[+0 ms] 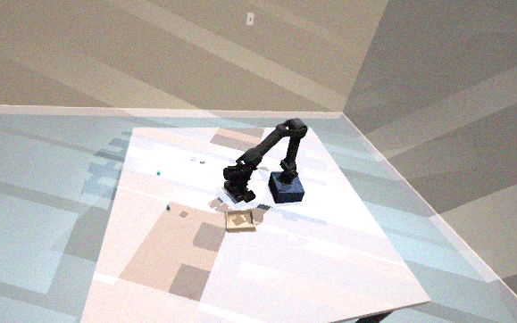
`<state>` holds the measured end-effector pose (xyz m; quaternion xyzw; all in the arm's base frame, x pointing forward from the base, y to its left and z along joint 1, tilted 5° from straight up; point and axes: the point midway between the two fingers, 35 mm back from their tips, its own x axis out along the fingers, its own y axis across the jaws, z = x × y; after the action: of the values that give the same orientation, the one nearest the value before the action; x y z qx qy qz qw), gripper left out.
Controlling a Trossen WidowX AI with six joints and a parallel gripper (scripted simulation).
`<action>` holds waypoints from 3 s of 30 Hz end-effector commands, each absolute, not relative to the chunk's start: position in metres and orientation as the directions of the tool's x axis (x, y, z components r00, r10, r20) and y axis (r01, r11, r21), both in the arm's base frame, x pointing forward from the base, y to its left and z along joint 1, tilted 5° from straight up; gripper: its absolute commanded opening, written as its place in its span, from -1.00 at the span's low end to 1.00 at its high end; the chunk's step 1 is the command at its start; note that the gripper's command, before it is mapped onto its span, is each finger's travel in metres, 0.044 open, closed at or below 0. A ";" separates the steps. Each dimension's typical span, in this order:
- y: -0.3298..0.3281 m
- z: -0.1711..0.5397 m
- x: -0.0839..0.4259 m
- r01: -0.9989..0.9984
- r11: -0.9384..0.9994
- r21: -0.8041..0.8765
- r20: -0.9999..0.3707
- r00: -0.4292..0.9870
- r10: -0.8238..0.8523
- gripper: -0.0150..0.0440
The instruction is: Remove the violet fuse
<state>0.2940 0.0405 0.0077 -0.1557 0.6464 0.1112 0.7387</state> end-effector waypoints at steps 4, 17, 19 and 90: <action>-0.035 0.010 0.288 -0.356 0.934 0.030 -1.000 -0.004 0.031 -0.25; -0.051 0.008 0.284 -0.351 0.935 0.060 -0.998 -0.026 0.055 -0.25; -0.051 0.006 0.284 -0.351 0.935 0.060 -0.998 -0.026 0.055 -0.25; -0.049 -0.030 0.282 -0.351 0.935 0.060 -0.998 -0.026 0.055 -0.25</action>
<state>0.2830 -0.0500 -0.0285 -0.1083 0.7000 0.1459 0.6906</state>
